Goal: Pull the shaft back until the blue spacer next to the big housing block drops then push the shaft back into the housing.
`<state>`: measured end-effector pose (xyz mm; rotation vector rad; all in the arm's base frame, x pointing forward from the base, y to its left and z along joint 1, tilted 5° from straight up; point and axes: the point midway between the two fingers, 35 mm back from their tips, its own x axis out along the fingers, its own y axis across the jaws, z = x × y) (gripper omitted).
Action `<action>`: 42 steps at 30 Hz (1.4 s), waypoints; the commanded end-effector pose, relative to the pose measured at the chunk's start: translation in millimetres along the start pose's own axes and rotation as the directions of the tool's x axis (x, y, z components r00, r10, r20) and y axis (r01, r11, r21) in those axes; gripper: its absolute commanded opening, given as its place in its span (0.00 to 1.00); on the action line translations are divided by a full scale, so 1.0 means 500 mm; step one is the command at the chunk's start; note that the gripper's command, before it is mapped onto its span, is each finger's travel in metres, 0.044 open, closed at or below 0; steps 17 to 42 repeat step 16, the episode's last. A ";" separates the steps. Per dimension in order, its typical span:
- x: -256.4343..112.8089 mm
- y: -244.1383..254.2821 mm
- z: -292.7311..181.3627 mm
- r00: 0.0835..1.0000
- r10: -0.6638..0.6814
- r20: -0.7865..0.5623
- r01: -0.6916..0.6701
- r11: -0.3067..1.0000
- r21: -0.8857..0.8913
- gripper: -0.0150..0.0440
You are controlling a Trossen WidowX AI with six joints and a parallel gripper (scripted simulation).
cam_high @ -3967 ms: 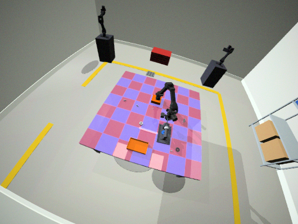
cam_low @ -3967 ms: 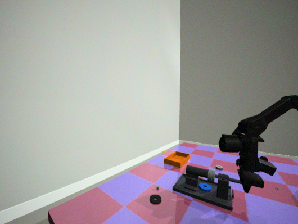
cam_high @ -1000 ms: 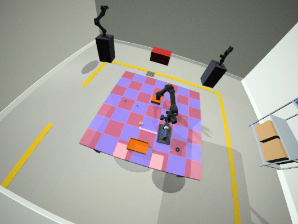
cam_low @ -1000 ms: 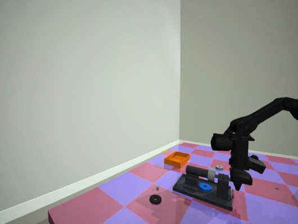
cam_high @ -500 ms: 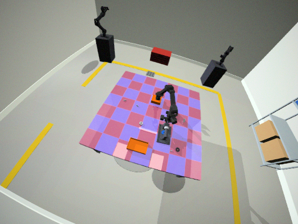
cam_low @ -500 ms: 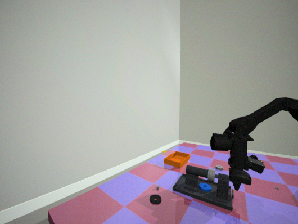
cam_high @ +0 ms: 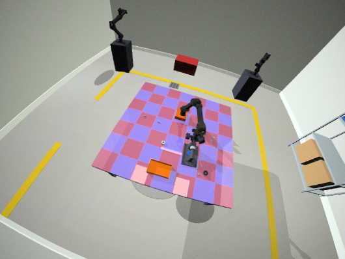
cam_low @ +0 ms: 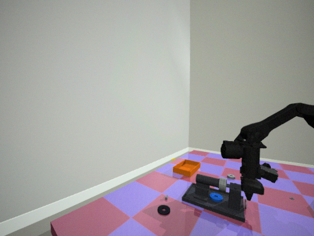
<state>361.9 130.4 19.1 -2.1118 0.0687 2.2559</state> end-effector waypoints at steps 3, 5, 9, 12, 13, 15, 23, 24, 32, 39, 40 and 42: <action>0.000 0.000 0.000 1.000 0.000 0.000 0.000 1.000 0.000 0.30; 0.000 0.000 0.000 1.000 0.000 0.000 0.000 1.000 0.000 0.39; 0.000 0.000 0.000 1.000 0.000 0.000 0.000 1.000 0.000 0.57; 0.000 0.000 0.000 1.000 0.000 0.000 0.000 1.000 0.000 0.70; 0.000 0.000 0.000 1.000 0.000 0.000 0.000 1.000 0.000 0.74; -0.005 0.000 0.000 1.000 0.000 0.000 0.000 1.000 0.000 0.83; -0.015 -0.001 -0.001 1.000 0.000 -0.001 0.000 1.000 0.000 0.88; -0.015 -0.001 -0.001 1.000 0.000 -0.001 0.000 1.000 0.000 0.88; -0.015 -0.001 -0.001 1.000 0.000 -0.001 0.000 1.000 0.000 0.88; -0.015 -0.001 -0.001 1.000 0.000 -0.001 0.000 1.000 0.000 0.88; -0.015 -0.001 -0.001 1.000 0.000 -0.001 0.000 1.000 0.000 0.88; -0.015 -0.001 -0.001 1.000 0.000 -0.001 0.000 1.000 0.000 0.88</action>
